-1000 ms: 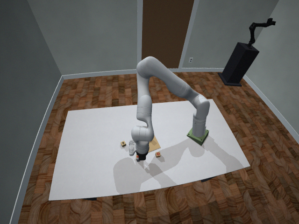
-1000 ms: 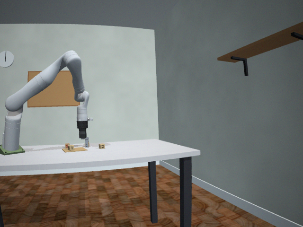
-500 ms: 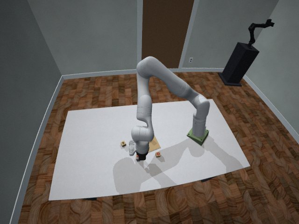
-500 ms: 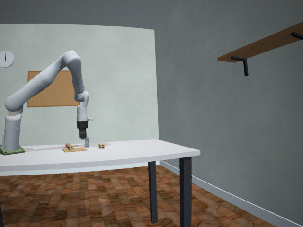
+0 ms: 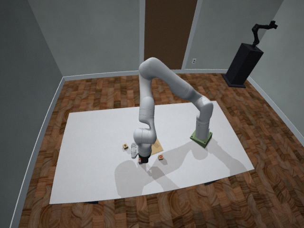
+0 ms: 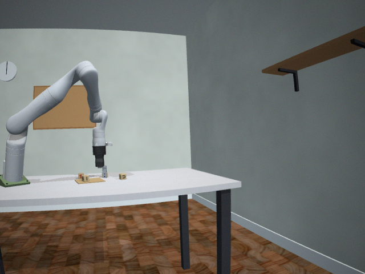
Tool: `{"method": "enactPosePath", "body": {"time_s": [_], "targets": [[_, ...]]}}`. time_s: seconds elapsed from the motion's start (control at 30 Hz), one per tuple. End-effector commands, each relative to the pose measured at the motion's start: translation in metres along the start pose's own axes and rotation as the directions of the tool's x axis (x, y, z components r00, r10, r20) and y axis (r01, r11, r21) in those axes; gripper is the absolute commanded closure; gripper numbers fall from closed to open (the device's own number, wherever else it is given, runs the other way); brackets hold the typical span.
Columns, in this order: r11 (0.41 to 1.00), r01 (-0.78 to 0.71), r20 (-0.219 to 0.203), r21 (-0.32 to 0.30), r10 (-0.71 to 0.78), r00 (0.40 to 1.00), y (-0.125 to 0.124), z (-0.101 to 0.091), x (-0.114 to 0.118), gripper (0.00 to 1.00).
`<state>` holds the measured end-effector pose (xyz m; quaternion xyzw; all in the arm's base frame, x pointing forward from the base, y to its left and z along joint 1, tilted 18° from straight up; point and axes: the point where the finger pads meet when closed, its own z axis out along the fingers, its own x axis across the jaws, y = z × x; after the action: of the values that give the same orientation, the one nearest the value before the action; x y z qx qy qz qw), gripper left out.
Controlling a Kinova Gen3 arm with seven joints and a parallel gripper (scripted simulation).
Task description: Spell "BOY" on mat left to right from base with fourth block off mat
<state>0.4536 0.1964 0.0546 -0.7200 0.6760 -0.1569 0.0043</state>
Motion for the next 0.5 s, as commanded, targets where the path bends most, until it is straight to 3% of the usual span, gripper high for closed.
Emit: {"method": "enactPosePath", "body": {"time_s": [0.0, 0.23, 0.47], "targets": [[1.0, 0.0, 0.001, 0.002, 0.0, 1.0, -0.001, -0.001, 0.0, 0.43], [1.0, 0.0, 0.001, 0.002, 0.0, 1.0, 0.0, -0.011, 0.0, 0.43], [1.0, 0.0, 0.001, 0.002, 0.0, 1.0, 0.0, -0.057, 0.0, 0.43]]}}
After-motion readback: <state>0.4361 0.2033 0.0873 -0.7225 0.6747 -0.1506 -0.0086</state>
